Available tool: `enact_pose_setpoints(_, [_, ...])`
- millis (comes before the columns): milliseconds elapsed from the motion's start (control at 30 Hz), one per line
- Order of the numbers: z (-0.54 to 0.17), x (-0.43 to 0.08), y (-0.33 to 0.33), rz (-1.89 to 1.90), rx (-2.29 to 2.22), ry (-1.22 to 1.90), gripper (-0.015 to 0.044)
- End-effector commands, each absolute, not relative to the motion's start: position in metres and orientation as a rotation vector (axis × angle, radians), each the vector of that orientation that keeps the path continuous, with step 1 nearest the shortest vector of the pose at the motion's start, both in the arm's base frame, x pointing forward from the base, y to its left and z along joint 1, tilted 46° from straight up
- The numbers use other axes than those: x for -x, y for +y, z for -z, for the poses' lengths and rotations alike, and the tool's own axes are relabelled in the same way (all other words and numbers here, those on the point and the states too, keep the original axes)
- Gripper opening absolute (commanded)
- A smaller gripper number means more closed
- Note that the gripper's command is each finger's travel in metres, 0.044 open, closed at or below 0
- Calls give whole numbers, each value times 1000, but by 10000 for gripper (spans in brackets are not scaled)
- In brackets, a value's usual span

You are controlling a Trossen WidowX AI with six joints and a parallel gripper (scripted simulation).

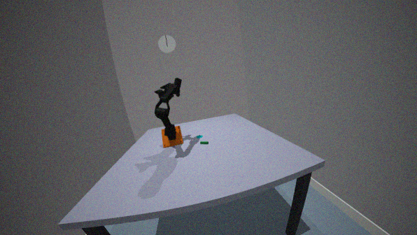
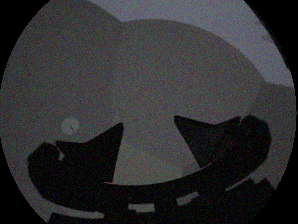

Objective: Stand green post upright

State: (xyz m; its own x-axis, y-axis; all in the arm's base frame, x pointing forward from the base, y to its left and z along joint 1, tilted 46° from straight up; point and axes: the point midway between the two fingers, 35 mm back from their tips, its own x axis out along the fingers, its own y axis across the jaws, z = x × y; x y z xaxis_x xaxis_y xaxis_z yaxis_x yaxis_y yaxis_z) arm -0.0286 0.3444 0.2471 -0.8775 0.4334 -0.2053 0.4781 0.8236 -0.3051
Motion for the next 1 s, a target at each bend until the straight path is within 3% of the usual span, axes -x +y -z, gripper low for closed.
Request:
enact_pose_setpoints(0, [-246, 27, 345, 529, -731, 2870, 374])
enact_pose_setpoints(200, [-215, -23, 348, 451, -936, 2591, 233])
enact_pose_setpoints(567, [-159, -133, 304, 431, -1014, 2006, 233])
enact_pose_setpoints(967, [-133, -227, 192, 574, -716, 1515, 233])
